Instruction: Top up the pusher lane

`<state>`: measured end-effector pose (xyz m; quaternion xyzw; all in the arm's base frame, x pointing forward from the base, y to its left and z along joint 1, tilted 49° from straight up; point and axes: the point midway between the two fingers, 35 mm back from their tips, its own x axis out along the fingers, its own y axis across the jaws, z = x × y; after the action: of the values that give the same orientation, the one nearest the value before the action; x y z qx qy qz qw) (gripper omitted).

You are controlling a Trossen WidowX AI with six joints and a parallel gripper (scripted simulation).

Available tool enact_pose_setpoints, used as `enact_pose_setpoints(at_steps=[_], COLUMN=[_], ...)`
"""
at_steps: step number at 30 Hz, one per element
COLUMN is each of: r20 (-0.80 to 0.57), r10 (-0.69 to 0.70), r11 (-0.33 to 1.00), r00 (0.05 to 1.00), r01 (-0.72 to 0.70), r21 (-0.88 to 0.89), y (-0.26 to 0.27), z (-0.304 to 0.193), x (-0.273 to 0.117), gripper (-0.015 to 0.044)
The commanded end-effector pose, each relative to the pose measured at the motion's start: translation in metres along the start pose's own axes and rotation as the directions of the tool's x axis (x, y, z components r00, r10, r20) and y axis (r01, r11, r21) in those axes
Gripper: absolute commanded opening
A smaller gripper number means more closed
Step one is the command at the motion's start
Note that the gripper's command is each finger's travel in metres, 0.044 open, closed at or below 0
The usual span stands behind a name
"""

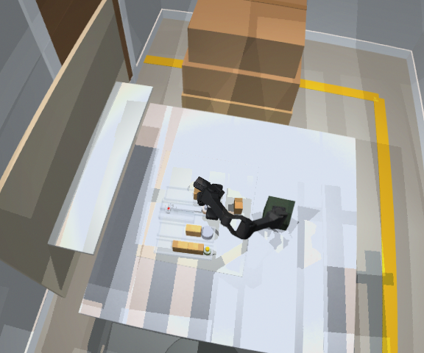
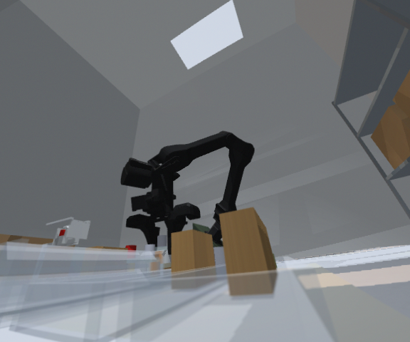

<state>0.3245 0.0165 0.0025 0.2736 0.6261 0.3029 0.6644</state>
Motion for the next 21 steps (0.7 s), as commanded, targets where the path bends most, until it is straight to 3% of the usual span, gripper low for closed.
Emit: enact_pose_setpoints(at_steps=[1, 21], r20=[0.026, 0.026], r10=[0.005, 0.005], r11=[1.0, 1.0], r00=[1.0, 1.0], r01=[-0.005, -0.005], r21=[-0.018, -0.018], y=[0.0023, 0.0032], z=[0.0111, 0.0164], x=[-0.004, -0.0046], gripper=[0.0, 0.0])
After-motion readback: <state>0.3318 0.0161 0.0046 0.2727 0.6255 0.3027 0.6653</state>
